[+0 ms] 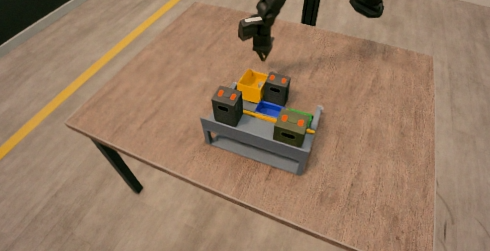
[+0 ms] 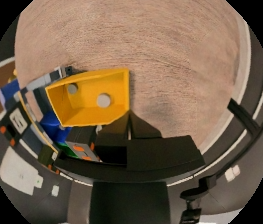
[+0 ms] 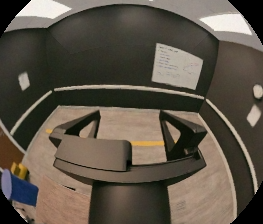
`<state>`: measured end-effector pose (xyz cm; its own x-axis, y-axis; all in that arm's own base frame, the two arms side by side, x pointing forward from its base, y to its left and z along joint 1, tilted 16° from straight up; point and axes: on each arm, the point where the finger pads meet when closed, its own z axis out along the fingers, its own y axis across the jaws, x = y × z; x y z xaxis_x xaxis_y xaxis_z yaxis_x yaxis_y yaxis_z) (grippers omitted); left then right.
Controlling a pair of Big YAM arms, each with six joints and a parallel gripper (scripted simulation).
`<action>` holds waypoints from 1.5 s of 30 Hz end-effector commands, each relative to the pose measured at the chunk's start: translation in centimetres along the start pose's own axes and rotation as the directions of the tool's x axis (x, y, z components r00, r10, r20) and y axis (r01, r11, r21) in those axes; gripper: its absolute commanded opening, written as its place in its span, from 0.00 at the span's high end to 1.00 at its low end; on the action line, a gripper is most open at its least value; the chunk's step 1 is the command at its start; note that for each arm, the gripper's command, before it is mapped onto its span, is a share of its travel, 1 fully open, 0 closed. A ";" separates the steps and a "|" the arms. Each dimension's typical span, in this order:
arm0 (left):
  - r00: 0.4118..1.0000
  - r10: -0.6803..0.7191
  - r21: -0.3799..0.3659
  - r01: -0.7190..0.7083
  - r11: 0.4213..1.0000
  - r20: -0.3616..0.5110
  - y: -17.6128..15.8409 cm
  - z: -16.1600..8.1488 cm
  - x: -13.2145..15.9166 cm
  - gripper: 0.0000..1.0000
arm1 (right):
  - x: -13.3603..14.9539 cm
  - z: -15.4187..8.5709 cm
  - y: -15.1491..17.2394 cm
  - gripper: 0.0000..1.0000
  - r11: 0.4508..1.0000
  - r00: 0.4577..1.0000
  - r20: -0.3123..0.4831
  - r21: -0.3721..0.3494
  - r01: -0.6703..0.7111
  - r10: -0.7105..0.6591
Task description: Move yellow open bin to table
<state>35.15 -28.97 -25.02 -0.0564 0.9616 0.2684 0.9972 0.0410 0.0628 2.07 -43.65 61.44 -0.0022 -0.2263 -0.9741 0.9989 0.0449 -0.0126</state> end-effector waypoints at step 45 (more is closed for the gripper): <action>1.000 -0.003 -0.011 0.004 1.000 0.014 2.8 -5.5 -0.8 1.00 | -1.4 -0.7 -0.3 0.00 1.000 0.999 0.042 0.007 -0.011 0.011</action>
<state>35.47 -30.47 -19.94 -0.0506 0.9621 0.2678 0.9975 0.0354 0.0615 2.07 -43.65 61.44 -0.0022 -0.2263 -0.9741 0.9989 0.0449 -0.0126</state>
